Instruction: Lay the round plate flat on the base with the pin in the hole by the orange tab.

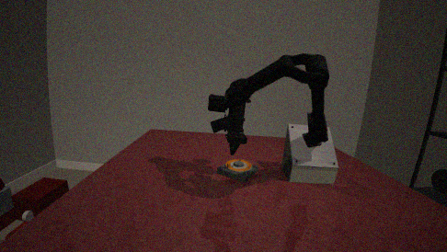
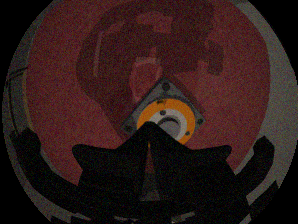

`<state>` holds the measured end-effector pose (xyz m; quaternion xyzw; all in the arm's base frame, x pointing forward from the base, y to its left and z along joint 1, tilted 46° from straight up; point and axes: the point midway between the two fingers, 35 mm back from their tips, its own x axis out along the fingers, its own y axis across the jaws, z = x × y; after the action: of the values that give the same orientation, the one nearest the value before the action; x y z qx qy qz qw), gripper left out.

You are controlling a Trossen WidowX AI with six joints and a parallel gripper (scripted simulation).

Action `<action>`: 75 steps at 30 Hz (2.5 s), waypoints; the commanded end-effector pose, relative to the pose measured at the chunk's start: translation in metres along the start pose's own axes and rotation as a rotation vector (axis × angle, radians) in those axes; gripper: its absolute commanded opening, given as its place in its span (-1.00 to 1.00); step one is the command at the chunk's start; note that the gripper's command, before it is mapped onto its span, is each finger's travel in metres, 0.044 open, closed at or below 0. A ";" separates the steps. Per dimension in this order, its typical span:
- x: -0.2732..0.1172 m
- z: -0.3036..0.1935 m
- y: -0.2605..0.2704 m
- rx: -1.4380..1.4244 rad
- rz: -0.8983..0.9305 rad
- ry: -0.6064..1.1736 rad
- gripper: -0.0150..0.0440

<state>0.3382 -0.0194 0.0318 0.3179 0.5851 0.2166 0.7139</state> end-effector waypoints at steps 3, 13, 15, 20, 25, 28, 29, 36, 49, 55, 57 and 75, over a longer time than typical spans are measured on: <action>0.015 0.000 -0.001 0.013 0.000 0.014 -0.49; 0.051 0.000 -0.001 0.013 0.003 0.014 -0.49; 0.051 0.000 -0.001 0.013 0.003 0.014 -0.49; 0.051 0.003 -0.005 0.013 0.003 0.014 -0.49; 0.051 0.008 -0.010 0.013 0.003 0.014 -0.49; 0.051 0.010 -0.014 0.013 0.002 0.014 -0.49; 0.051 0.011 -0.015 0.013 0.002 0.014 -0.49; 0.051 0.011 -0.021 0.013 0.002 0.014 -0.49; 0.051 0.013 -0.030 0.013 0.002 0.013 -0.49; 0.051 0.013 -0.033 0.012 0.001 0.013 -0.49; 0.051 0.014 -0.035 0.012 0.001 0.013 -0.49; 0.051 0.013 -0.045 0.012 0.001 0.013 -0.49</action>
<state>0.3610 -0.0165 -0.0280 0.3242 0.5873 0.2169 0.7092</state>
